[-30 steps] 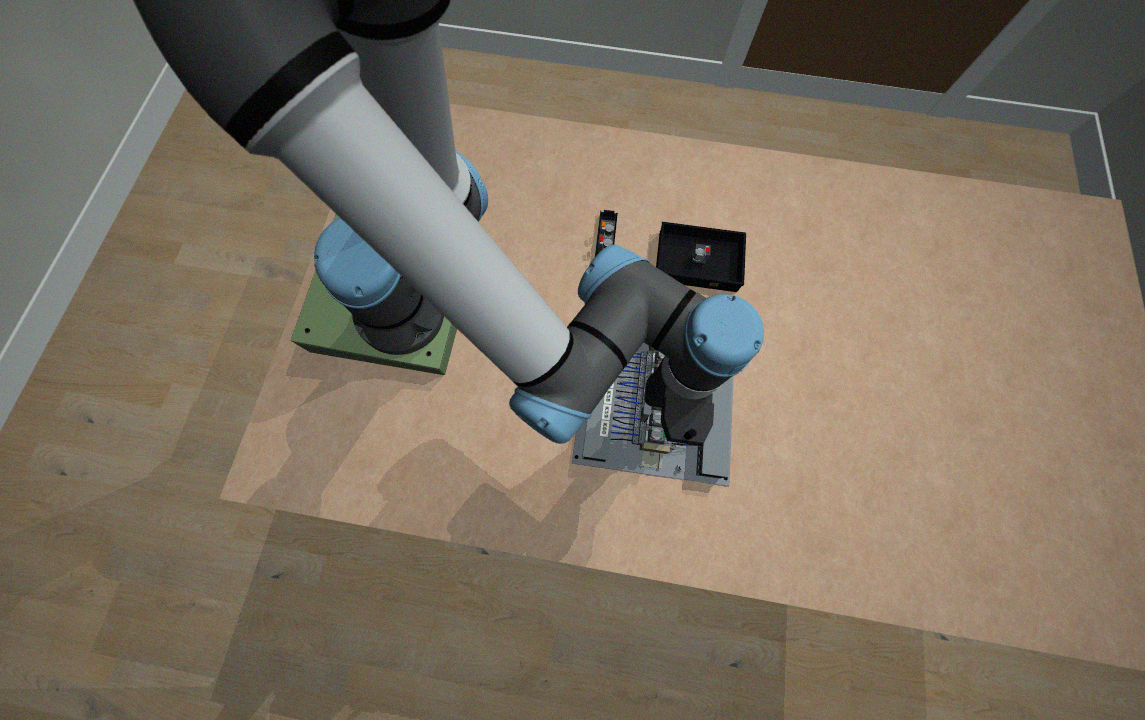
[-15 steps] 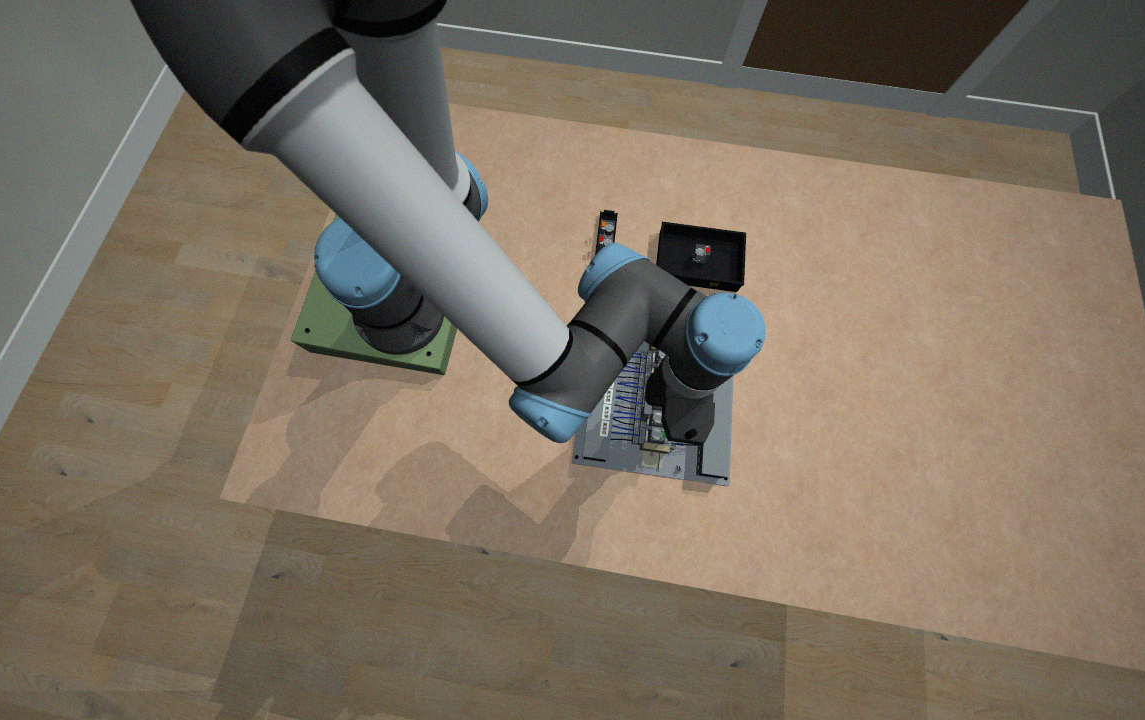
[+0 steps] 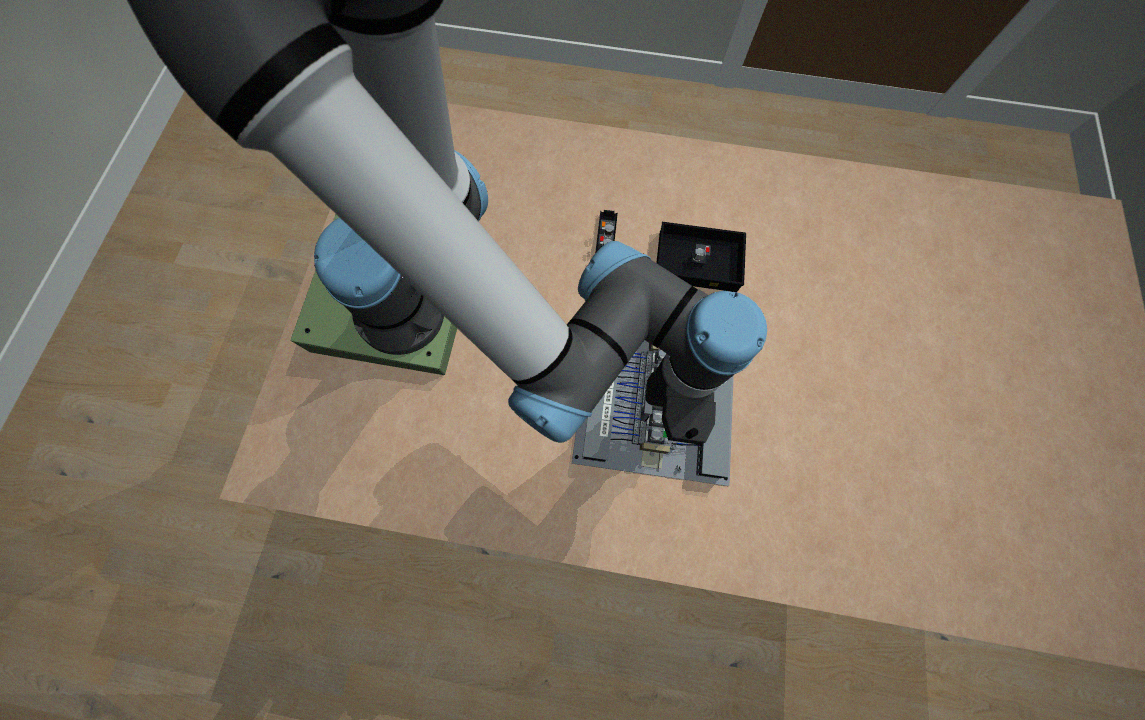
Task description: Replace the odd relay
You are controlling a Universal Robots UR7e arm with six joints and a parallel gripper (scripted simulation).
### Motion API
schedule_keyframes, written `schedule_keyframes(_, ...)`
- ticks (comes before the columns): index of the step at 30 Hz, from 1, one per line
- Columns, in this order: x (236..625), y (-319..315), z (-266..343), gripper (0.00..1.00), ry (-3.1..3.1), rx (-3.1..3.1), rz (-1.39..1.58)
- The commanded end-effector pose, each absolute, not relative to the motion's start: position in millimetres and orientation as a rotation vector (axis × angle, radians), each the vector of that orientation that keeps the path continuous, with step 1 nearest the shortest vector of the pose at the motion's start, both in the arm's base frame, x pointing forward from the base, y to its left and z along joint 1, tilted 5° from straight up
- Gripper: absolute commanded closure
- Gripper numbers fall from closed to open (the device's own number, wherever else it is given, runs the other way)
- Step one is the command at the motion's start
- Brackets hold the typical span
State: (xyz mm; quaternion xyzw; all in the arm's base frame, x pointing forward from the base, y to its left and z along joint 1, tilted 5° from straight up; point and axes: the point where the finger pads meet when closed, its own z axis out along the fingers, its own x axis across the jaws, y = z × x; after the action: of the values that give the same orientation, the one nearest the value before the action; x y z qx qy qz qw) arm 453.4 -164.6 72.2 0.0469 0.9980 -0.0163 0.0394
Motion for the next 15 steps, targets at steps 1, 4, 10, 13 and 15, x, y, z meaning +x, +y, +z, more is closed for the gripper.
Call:
schedule_keyframes(1,453.7,-164.7,73.4,0.0,3.058,0.144,-0.051)
schedule_keyframes(4,453.7,-164.7,73.4,0.0,3.058,0.144,-0.051)
schedule_keyframes(10,453.4,-164.5,76.9,0.0,3.058,0.144,-0.051)
schedule_keyframes(13,453.2,-164.5,79.3,0.0,3.058,0.144,-0.051)
schedule_keyframes(15,453.2,-164.5,79.3,0.0,3.058,0.144,-0.051)
